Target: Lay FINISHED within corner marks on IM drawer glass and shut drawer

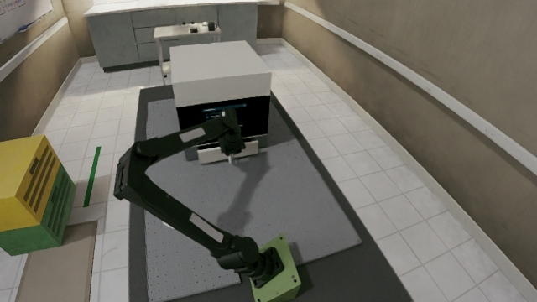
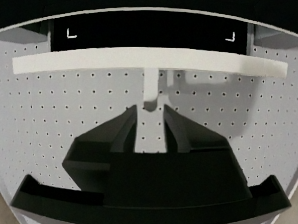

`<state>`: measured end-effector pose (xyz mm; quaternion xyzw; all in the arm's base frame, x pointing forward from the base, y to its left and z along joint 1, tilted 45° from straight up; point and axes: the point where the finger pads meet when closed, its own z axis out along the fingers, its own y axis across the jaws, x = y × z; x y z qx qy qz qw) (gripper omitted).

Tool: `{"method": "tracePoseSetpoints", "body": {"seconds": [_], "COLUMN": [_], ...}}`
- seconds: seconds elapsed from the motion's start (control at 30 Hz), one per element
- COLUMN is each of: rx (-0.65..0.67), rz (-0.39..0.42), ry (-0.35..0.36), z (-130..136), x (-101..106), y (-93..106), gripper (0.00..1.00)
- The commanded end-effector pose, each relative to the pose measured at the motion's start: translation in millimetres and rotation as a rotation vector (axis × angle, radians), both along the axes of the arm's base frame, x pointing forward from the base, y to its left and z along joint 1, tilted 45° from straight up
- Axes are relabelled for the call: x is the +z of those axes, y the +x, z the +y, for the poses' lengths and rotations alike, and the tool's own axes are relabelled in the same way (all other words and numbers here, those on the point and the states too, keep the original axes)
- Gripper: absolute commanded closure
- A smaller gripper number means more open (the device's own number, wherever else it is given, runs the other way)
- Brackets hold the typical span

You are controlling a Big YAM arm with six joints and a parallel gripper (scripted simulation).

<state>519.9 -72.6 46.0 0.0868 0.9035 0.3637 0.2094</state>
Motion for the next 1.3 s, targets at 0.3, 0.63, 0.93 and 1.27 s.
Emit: {"method": "tracePoseSetpoints", "body": {"seconds": [0.3,0.63,0.93,1.27], "rx": [0.004,0.004,0.004,0.004], "rz": [0.025,0.025,0.032,0.034], "ry": [0.011,0.011,0.014,0.014], "z": [19,27,30,30], "x": [-19,-27,-29,-29], "y": [5.7,10.6,10.5,10.3], "gripper": [0.74,0.74,0.74,0.74]}}
